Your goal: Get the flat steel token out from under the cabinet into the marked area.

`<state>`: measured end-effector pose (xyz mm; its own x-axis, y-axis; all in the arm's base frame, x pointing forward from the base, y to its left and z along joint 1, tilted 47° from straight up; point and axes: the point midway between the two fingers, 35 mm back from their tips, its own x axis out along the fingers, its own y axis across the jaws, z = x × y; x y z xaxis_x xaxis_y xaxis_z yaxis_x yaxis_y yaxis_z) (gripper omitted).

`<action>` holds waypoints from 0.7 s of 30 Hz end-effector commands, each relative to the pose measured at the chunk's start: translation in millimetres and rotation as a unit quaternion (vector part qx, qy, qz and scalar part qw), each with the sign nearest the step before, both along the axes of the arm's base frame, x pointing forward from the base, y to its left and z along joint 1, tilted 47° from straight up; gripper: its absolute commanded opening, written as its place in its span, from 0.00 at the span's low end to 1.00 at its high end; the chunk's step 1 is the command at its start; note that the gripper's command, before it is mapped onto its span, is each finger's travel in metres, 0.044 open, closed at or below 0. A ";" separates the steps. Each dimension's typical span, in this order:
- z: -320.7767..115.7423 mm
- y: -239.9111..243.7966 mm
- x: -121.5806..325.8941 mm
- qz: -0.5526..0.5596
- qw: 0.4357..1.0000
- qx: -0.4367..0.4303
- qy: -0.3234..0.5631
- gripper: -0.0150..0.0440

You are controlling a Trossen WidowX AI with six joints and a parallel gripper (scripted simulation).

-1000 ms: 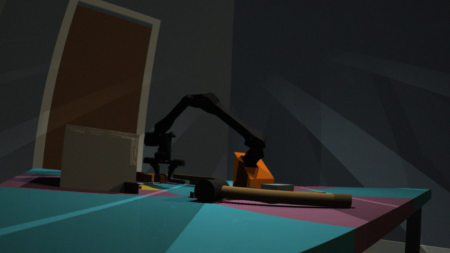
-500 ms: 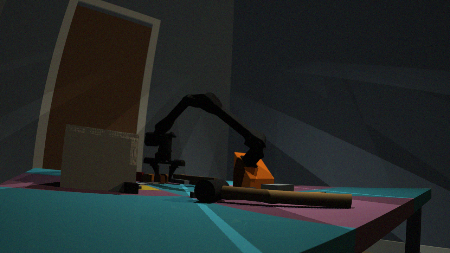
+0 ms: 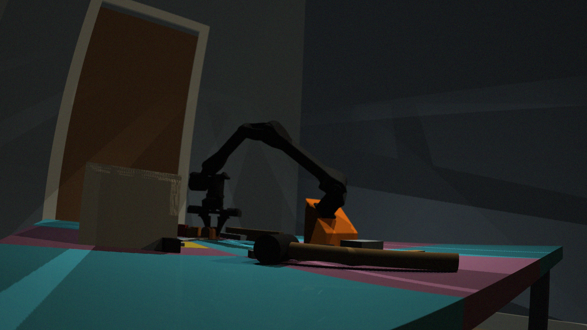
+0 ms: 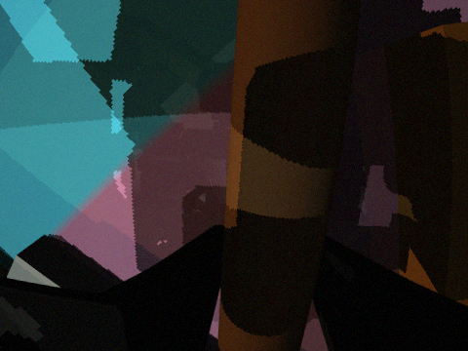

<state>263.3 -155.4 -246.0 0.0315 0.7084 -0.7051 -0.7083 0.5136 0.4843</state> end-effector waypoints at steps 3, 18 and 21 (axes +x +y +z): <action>0.2 -0.2 0.0 0.000 1.000 0.000 0.000 0.25; 13.7 13.1 19.5 0.001 1.000 0.001 -0.002 0.25; 16.8 16.2 24.0 0.001 1.000 0.002 -0.002 0.25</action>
<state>280.8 -143.3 -233.7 0.0307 0.7099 -0.7036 -0.7095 0.5113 0.4849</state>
